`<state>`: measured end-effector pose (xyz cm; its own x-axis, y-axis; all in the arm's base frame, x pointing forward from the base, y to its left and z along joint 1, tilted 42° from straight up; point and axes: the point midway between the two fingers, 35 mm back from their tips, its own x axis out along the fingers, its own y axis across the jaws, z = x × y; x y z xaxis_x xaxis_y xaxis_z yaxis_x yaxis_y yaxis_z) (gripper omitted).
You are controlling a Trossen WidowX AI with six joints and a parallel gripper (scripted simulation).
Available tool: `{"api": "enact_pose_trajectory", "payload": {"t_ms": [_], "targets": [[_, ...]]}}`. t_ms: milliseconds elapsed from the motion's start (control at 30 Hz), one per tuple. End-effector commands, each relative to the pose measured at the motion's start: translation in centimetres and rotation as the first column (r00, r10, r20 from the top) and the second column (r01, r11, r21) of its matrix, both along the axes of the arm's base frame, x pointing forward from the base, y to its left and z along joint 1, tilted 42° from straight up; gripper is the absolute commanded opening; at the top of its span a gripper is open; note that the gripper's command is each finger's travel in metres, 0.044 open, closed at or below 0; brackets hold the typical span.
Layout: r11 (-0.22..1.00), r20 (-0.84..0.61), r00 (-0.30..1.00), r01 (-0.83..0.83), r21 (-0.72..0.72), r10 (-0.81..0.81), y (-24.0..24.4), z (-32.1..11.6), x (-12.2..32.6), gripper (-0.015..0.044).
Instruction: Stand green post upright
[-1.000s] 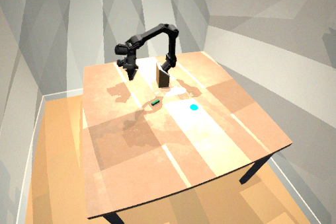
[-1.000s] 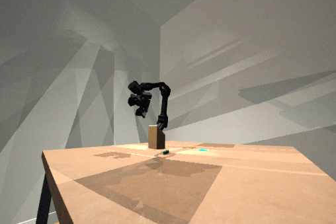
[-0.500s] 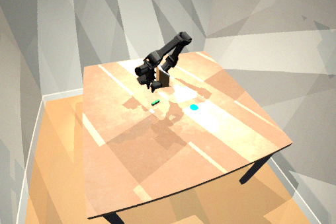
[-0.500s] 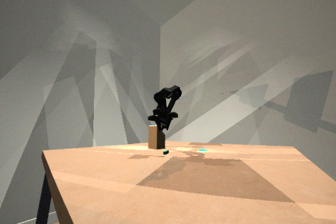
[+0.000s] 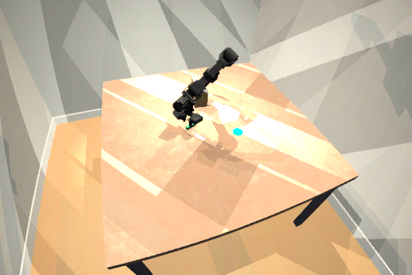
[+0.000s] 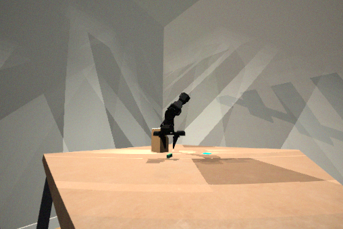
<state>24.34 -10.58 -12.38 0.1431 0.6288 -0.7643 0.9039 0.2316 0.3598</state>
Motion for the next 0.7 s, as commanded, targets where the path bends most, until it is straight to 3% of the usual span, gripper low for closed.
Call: {"api": "enact_pose_trajectory", "payload": {"t_ms": [0, 133, 400, 667], "targets": [[1.000, -0.024, 1.000, 0.000, 0.031, 0.001, 3.48, -2.80, -0.72, 0.0233], [1.000, -0.024, 1.000, 0.000, 0.031, 0.001, 3.48, -2.80, -0.72, 0.0233], [1.000, -0.024, 1.000, 0.000, 0.031, 0.001, 3.48, -2.80, -0.72, 0.0023], [1.000, -0.024, 1.000, 0.001, 0.028, 0.000, 2.72, -2.15, -0.67, 0.0023]]}}
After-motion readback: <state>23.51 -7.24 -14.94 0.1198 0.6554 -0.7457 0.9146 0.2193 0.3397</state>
